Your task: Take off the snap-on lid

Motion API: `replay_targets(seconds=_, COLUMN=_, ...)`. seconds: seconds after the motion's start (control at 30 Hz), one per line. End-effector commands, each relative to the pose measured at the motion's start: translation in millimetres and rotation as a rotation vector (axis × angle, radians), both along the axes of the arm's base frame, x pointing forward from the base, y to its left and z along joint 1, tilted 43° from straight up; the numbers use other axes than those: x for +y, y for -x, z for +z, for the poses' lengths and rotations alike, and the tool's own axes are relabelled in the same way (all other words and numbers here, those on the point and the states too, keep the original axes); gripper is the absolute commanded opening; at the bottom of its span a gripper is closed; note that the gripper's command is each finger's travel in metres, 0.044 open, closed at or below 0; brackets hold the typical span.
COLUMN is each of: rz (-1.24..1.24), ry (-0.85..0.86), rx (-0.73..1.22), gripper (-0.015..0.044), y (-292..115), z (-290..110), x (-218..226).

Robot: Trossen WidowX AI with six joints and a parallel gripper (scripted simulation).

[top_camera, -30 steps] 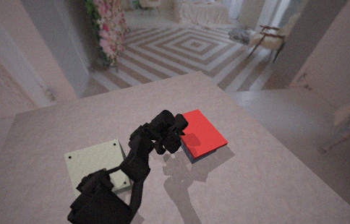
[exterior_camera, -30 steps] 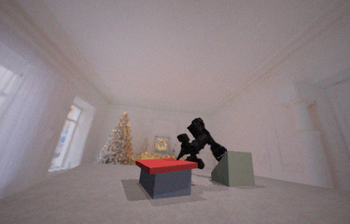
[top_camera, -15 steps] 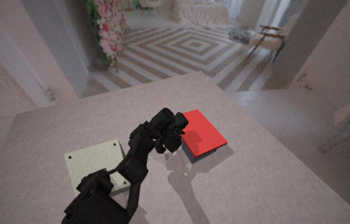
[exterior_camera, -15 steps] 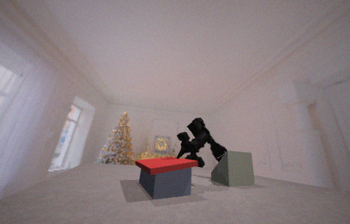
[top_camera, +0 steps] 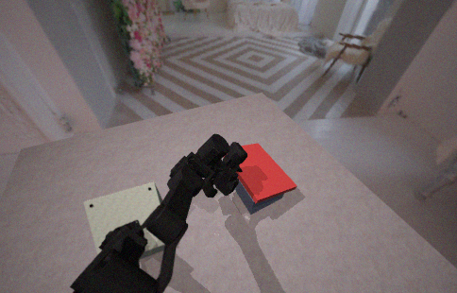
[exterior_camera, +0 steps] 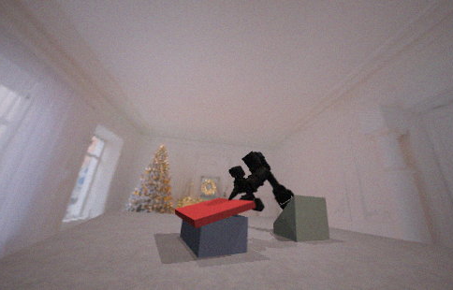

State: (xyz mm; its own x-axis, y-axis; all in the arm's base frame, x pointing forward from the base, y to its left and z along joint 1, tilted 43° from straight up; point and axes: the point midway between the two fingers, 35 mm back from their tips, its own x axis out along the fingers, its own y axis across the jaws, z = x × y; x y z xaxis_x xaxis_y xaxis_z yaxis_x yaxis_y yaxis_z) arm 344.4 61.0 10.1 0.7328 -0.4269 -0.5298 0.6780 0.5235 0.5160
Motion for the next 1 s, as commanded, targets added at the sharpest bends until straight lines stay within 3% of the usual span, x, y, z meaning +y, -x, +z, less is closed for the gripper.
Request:
replay_targets(seconds=0.0, rz=0.000, ry=-0.003, rx=-0.010, gripper=0.0000, y=-3.3, z=7.4, x=5.1)
replay_targets(seconds=0.97, rz=0.000, ry=-0.005, rx=-0.011, gripper=0.0000, y=-27.1, z=34.3, x=31.0)
